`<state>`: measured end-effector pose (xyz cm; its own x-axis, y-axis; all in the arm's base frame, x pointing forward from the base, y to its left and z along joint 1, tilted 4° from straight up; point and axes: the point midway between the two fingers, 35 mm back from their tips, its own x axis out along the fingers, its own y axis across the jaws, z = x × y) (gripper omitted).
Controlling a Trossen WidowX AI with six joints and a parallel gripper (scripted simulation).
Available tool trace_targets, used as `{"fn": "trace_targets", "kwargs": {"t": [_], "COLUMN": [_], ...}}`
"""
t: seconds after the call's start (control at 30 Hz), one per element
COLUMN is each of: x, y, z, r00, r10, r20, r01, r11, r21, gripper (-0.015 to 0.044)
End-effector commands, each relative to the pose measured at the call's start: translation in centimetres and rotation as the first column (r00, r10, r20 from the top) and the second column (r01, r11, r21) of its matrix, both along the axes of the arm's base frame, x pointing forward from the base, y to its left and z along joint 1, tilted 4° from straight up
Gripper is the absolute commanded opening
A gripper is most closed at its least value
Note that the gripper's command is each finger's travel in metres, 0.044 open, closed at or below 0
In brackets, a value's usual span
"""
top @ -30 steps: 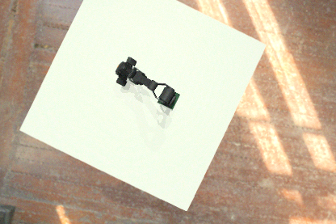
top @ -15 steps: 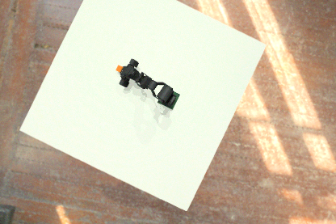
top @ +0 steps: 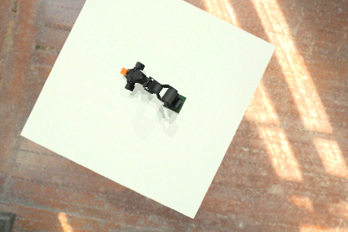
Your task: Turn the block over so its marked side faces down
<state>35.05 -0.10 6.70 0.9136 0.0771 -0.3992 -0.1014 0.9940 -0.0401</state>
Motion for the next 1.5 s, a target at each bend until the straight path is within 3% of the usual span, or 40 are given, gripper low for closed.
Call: {"fn": "trace_targets", "kwargs": {"t": [0.0,0.17,0.73,1.47], "x": [-0.06,-0.06,-0.06,-0.06], "y": [0.06,0.06,0.06,0.06], "z": [0.0,0.0,0.0,0.0], "r00": [1.0,1.0,1.0,1.0], "r10": [0.002,0.002,0.002,0.002], "r20": [0.005,0.005,0.005,0.005], "r01": [-0.002,-0.002,-0.002,-0.002], "r11": [1.0,1.0,1.0,1.0], "r21": [0.006,0.006,0.006,0.006], "gripper": [0.0,0.0,0.044,0.044]}}
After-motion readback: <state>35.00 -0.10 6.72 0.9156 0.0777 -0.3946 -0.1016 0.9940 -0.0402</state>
